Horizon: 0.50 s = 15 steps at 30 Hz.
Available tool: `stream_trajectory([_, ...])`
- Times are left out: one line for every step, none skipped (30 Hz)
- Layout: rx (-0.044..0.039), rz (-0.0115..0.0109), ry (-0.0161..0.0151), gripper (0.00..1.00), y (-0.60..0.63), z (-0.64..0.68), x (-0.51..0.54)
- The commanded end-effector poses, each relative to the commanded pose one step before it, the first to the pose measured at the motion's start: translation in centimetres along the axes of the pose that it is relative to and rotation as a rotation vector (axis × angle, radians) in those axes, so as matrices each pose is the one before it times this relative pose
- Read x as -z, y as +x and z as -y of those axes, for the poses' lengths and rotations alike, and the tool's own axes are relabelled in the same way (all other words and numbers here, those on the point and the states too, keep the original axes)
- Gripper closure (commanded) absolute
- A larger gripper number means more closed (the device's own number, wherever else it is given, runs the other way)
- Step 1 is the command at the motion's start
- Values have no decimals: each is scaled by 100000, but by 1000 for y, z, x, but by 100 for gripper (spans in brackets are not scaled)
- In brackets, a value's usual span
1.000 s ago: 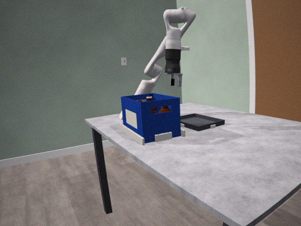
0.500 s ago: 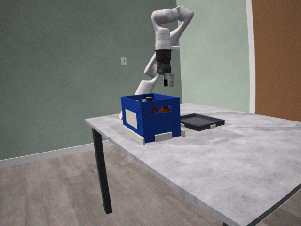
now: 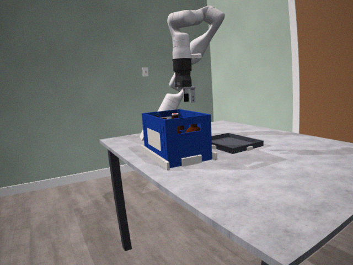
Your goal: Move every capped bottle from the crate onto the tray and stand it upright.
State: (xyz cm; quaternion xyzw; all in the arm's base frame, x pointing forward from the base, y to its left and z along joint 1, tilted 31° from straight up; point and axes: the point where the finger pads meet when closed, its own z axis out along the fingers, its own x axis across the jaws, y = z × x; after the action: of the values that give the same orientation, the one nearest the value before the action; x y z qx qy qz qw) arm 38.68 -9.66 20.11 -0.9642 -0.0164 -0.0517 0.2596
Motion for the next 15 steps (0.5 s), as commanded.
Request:
stream_trajectory([-253, -333, 315, 0, 98, -1257, 115])
stream_trajectory([-75, -26, 49, 0, 15, -333, 5])
stream_trajectory([-75, -26, 49, 0, 16, -333, 5])
stream_trajectory([-75, -26, 49, 0, 16, -333, 5])
stream_trajectory([-75, -26, 49, 0, 16, -333, 5])
stream_trajectory([-75, -26, 49, 0, 16, -333, 5])
stream_trajectory([-75, -26, 49, 0, 17, -333, 6])
stream_trajectory([-75, -26, 49, 0, 17, -333, 6])
stream_trajectory([-75, -26, 49, 0, 17, -333, 6])
stream_trajectory([-75, -26, 49, 0, 17, -333, 6])
stream_trajectory([0, 0, 0, 0, 0, 0, 0])
stream_trajectory([0, 0, 0, 0, 0, 0, 0])
stream_trajectory([529, 213, -705, 0, -12, 290, 2])
stream_trajectory([-38, -15, 49, 0, 27, -332, -5])
stream_trajectory([-38, -15, 49, 0, 27, -332, -4])
